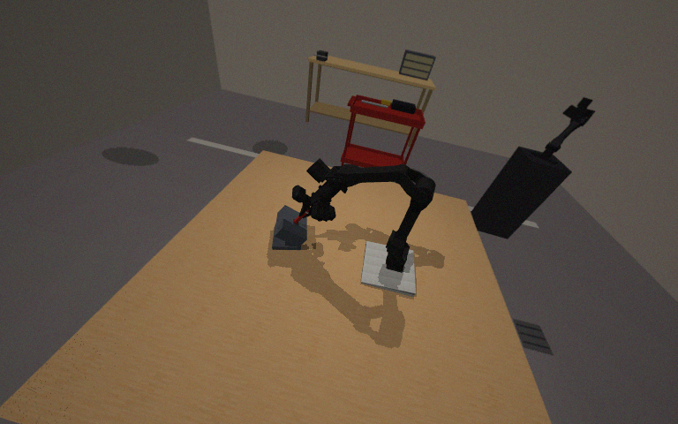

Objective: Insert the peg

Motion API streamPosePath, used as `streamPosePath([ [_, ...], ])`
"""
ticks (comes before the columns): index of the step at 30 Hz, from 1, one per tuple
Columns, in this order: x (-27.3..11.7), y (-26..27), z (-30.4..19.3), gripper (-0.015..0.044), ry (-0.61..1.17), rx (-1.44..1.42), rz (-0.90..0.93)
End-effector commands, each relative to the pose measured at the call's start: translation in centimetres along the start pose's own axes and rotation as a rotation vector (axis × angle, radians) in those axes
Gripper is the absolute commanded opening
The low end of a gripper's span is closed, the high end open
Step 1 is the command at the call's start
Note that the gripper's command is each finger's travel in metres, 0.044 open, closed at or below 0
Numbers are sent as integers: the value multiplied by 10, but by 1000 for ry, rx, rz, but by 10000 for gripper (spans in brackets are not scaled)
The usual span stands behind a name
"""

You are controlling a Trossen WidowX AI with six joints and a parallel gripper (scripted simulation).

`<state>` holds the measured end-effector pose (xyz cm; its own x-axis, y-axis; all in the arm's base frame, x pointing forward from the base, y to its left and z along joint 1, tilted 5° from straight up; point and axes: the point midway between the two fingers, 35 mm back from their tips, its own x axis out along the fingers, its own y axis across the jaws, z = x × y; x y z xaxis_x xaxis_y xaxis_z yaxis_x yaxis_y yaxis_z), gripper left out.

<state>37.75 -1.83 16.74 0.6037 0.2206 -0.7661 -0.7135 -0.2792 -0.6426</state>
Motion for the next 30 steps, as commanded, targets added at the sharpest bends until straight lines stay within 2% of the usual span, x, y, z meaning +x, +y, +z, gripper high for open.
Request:
streamPosePath([
  [1, 3, 0, -1, 0, 2, 7, 1],
  [30, 14, -2, -1, 0, 2, 7, 1],
])
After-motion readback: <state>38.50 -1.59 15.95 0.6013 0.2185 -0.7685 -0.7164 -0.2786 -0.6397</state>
